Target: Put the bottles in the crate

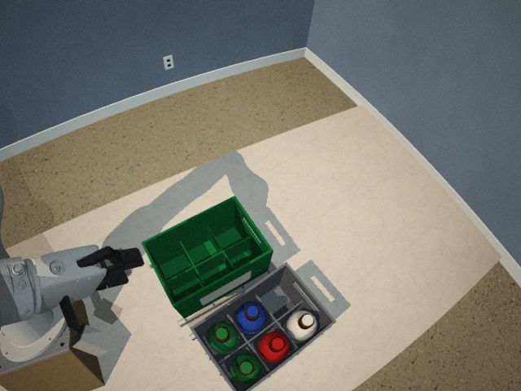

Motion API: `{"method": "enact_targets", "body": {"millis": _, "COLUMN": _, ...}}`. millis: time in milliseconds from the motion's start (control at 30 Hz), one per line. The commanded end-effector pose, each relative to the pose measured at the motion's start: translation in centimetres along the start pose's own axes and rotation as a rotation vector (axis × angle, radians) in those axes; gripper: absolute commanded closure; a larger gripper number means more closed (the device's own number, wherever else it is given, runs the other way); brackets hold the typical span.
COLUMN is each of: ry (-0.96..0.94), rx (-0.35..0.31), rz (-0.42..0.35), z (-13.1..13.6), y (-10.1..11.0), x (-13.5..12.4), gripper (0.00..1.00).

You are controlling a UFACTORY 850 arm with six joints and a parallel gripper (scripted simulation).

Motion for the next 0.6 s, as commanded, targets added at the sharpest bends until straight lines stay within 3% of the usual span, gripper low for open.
{"method": "enact_targets", "body": {"millis": 0, "ry": 0.046, "rx": -0.071, "rz": -0.067, "z": -1.3, "y": -1.2, "x": -1.2, "gripper": 0.35}}
{"method": "enact_targets", "body": {"millis": 233, "ry": 0.061, "rx": -0.095, "rz": -0.088, "z": -2.1, "y": -2.3, "x": -2.6, "gripper": 0.35}}
{"method": "enact_targets", "body": {"millis": 300, "ry": 0.091, "rx": -0.141, "rz": -0.126, "z": -2.7, "y": -2.8, "x": -3.2, "gripper": 0.35}}
{"method": "enact_targets", "body": {"millis": 433, "ry": 0.091, "rx": -0.141, "rz": -0.127, "z": -3.2, "y": -3.6, "x": -4.4, "gripper": 0.35}}
{"method": "enact_targets", "body": {"millis": 567, "ry": 0.138, "rx": -0.210, "rz": -0.179, "z": -4.1, "y": -4.6, "x": -5.9, "gripper": 0.35}}
Point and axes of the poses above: the point where the finger pads meet when closed, its own y axis back along the fingers, its own z axis across the jaws, x = y × z, the point moved 5 cm from there along y, back along the fingers, and after that the axes turned 10 degrees about y, right-handed, at the moved point
